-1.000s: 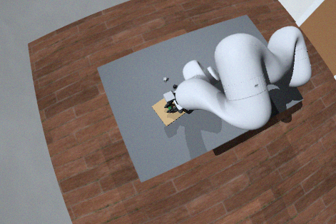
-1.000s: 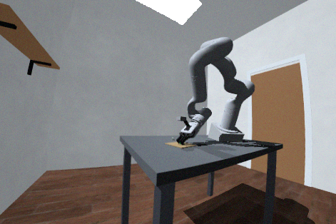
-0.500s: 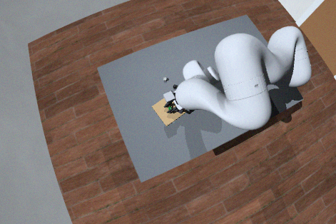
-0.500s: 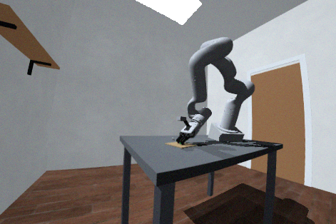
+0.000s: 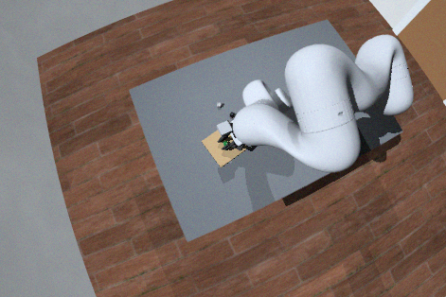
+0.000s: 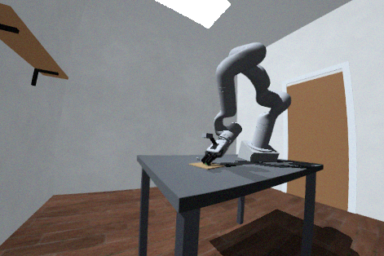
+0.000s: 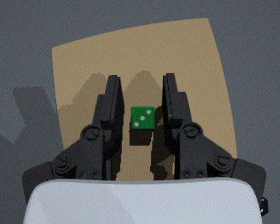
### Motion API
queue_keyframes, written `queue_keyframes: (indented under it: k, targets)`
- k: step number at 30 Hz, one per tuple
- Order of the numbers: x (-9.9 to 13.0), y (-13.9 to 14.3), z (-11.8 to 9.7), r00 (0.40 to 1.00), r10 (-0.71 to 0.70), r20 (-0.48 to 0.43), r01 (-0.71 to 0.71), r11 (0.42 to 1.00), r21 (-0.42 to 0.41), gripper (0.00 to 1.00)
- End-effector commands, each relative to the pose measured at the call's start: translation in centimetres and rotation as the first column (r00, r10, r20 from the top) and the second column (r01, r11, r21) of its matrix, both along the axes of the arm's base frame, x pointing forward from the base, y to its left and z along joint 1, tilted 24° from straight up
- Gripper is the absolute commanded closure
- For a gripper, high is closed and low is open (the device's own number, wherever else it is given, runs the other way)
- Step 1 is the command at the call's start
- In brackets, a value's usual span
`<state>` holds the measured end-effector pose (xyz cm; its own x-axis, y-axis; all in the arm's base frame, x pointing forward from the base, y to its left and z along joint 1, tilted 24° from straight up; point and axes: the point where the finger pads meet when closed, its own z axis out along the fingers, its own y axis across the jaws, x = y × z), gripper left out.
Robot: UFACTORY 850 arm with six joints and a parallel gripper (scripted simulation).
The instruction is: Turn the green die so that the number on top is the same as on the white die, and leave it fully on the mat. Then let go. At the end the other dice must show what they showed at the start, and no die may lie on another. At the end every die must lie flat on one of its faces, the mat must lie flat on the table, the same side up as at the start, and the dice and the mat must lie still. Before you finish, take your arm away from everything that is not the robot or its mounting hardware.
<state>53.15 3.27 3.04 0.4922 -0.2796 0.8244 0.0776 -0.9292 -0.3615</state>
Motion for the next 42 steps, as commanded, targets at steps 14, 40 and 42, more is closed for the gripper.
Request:
queue_keyframes:
  k: [14, 40, 42]
  targets:
    - [0.0, 0.0, 0.0, 1.000, 0.000, 0.001, 0.000, 1.000, 0.000, 0.69]
    - [-4.3, -1.2, 2.2, 1.000, 0.000, 0.001, 0.000, 1.000, 0.000, 0.69]
    - [-4.3, -1.2, 2.2, 1.000, 0.000, 0.001, 0.000, 1.000, 0.000, 0.69]
